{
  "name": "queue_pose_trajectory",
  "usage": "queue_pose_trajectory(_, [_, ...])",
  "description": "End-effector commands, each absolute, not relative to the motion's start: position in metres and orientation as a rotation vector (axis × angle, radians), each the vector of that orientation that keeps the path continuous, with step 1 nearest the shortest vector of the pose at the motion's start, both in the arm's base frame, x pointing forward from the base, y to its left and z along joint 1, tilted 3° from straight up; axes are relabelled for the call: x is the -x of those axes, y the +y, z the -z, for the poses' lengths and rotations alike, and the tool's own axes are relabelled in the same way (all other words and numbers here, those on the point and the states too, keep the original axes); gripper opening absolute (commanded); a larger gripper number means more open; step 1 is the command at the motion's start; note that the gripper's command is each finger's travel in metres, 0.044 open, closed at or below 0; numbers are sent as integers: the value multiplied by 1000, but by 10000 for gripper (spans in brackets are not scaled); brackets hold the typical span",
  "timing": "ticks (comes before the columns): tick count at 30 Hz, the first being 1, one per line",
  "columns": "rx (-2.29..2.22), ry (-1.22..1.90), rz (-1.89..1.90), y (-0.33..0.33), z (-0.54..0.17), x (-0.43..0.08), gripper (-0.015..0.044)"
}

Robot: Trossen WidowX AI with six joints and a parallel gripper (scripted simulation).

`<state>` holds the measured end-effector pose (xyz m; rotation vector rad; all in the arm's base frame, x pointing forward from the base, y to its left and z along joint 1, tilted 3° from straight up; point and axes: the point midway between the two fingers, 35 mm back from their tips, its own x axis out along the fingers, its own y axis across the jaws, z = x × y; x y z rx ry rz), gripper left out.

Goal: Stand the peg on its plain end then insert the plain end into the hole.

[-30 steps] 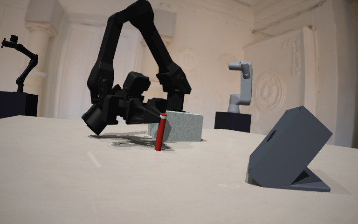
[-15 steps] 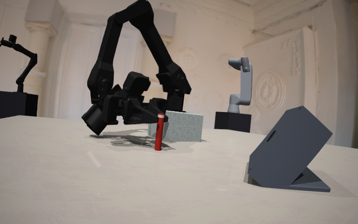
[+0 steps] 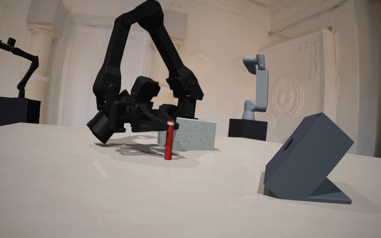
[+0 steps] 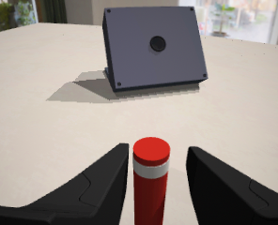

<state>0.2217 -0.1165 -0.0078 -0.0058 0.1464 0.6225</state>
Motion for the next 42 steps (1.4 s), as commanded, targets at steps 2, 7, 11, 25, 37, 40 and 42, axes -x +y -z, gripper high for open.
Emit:
queue_pose_trajectory(2, [6,147,-623,-116,8,-222,130])
queue_pose_trajectory(7, [6,147,-623,-116,8,-222,130])
queue_pose_trajectory(11, [6,147,-623,-116,8,-222,130])
queue_pose_trajectory(25, [6,147,-623,-116,8,-222,440])
queue_pose_trajectory(37, [4,150,-620,-122,-11,-223,440])
queue_pose_trajectory(40, [-1,157,-614,-128,-51,-224,440])
queue_pose_trajectory(42, [-5,161,-610,-129,-79,-223,440])
